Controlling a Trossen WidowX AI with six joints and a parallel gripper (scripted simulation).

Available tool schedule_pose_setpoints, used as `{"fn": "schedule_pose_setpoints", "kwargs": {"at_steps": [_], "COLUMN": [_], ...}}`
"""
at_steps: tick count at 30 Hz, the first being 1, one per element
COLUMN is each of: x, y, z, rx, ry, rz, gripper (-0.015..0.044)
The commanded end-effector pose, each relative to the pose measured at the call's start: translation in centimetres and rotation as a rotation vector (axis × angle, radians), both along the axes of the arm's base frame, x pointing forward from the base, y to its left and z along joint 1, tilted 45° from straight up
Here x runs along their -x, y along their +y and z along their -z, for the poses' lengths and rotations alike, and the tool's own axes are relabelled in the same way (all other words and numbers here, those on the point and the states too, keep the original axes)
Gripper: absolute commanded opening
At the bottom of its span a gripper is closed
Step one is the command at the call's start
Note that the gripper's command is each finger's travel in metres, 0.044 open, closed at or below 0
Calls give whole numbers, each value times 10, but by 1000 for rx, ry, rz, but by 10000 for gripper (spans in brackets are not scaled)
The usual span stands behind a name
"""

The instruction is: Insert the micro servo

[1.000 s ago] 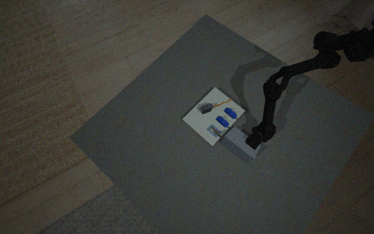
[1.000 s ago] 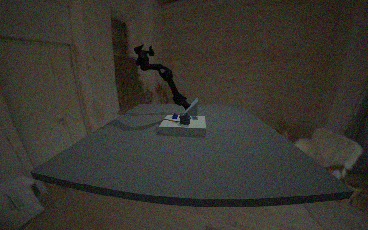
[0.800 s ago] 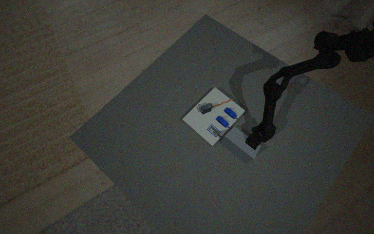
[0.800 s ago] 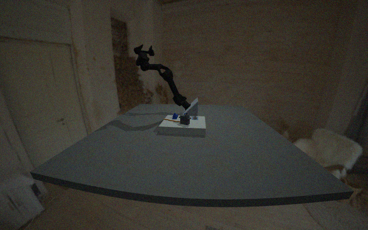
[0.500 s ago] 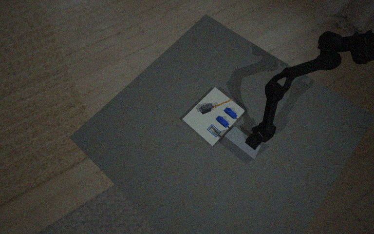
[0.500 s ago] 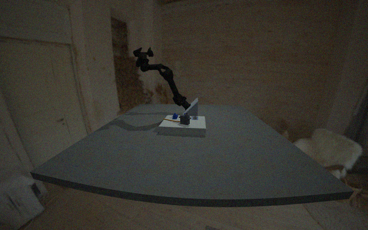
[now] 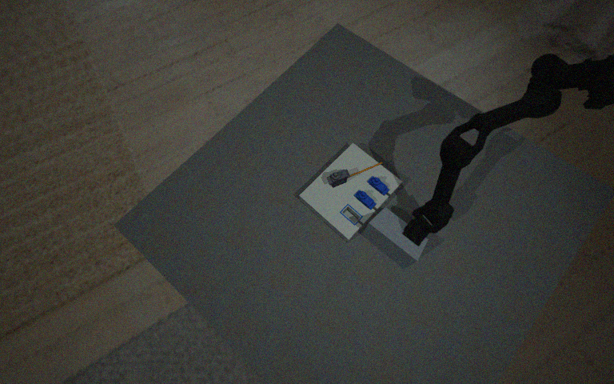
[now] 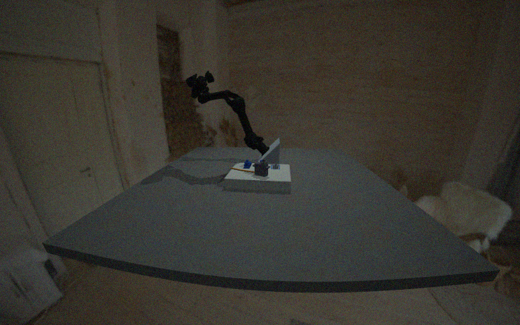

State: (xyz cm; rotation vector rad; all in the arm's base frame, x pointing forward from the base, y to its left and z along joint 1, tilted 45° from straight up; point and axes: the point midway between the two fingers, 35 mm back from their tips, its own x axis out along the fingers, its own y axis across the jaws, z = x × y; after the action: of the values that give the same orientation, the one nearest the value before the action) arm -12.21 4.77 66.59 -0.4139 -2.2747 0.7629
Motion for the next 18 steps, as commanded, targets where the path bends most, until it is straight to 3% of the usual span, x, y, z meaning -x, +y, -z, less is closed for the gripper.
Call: {"fn": "schedule_pose_setpoints", "kwargs": {"at_steps": [1,18], "x": [5,24], "y": [-13,-90], "z": [-1,1], "rx": [-61,-387], "ry": [-20,-112], "rz": [-15,-115], "gripper": [440,440]}}
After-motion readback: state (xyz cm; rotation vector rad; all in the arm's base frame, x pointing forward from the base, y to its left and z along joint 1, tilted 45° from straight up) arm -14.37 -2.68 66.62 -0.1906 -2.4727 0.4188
